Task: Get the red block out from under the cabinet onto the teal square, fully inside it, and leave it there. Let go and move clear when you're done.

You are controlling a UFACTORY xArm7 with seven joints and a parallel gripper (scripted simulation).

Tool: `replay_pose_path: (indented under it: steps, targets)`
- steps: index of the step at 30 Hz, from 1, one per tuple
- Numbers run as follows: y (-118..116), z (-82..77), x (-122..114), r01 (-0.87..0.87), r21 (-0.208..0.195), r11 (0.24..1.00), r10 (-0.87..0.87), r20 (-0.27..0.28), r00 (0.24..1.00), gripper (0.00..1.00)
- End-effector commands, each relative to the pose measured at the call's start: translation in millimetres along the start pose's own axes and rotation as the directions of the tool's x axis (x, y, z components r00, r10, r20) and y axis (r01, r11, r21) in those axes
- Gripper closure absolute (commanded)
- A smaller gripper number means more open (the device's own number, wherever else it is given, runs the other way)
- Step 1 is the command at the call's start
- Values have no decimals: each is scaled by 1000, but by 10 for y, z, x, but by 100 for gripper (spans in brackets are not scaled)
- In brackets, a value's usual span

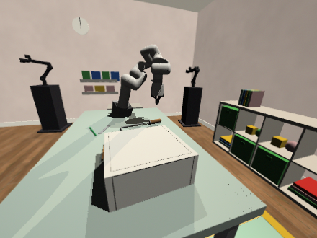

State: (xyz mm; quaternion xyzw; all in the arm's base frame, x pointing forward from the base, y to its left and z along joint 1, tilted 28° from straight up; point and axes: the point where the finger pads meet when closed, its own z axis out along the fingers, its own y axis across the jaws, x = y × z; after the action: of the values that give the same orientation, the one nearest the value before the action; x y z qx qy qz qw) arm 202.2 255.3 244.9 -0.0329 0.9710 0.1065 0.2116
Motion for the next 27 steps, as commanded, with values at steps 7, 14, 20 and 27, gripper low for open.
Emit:
replay_pose_path:
  steps: [7, 14, 20, 27]
  targets:
    - [-6, -17, -3, -284, 1, 959, 284, 0, 959, 100]
    - [-14, -16, -7, -692, -5, 722, 692, -5, 722, 100]
    - [-14, -6, -14, -850, -8, 527, 850, -10, 527, 100]
    - [-13, 1, -19, -983, -2, 183, 983, -1, 183, 100]
